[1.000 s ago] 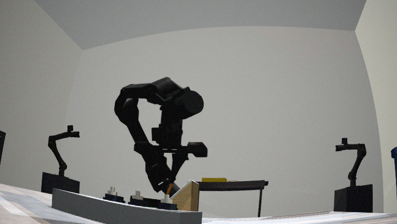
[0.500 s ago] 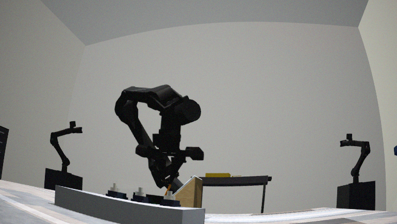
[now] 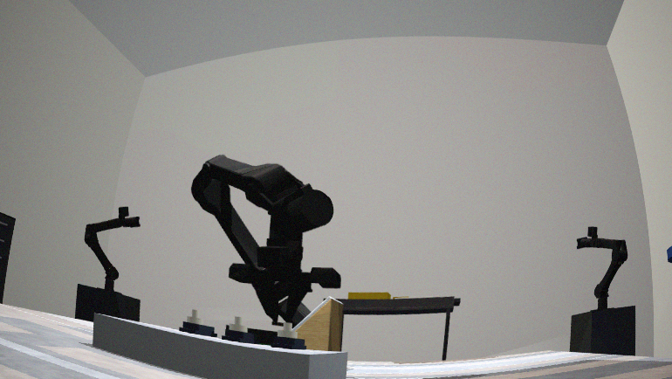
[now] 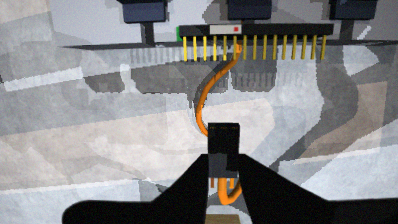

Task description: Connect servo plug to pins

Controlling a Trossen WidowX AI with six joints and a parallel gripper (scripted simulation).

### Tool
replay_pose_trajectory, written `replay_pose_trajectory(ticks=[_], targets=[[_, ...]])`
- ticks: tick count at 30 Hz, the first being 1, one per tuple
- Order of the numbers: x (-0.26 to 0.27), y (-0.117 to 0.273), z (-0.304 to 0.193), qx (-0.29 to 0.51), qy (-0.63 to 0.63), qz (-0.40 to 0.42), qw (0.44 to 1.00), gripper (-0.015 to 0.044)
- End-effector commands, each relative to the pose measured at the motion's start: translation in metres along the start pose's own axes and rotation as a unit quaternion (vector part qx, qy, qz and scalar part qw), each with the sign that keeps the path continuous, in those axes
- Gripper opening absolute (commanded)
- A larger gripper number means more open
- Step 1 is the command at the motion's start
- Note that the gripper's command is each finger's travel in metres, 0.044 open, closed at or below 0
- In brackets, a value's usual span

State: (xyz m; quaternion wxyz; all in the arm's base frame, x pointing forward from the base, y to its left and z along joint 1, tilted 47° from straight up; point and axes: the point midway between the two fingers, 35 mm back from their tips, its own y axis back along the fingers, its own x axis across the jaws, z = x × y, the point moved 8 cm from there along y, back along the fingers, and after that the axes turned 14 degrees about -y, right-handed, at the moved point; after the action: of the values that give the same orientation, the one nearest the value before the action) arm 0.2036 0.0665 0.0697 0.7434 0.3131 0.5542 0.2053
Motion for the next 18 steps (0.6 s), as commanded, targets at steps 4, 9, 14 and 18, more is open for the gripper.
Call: replay_pose_trajectory(ticks=[4, 9, 14, 18], targets=[[-0.002, -0.021, -0.003, 0.002, 0.004, -0.006, 1.000, 0.0000], [-0.001, -0.021, 0.003, 0.002, 0.004, -0.006, 1.000, 0.0000], [0.005, -0.019, 0.022, 0.002, 0.003, -0.006, 1.000, 0.0000], [0.007, -0.017, 0.031, 0.002, 0.003, -0.006, 1.000, 0.0000]])
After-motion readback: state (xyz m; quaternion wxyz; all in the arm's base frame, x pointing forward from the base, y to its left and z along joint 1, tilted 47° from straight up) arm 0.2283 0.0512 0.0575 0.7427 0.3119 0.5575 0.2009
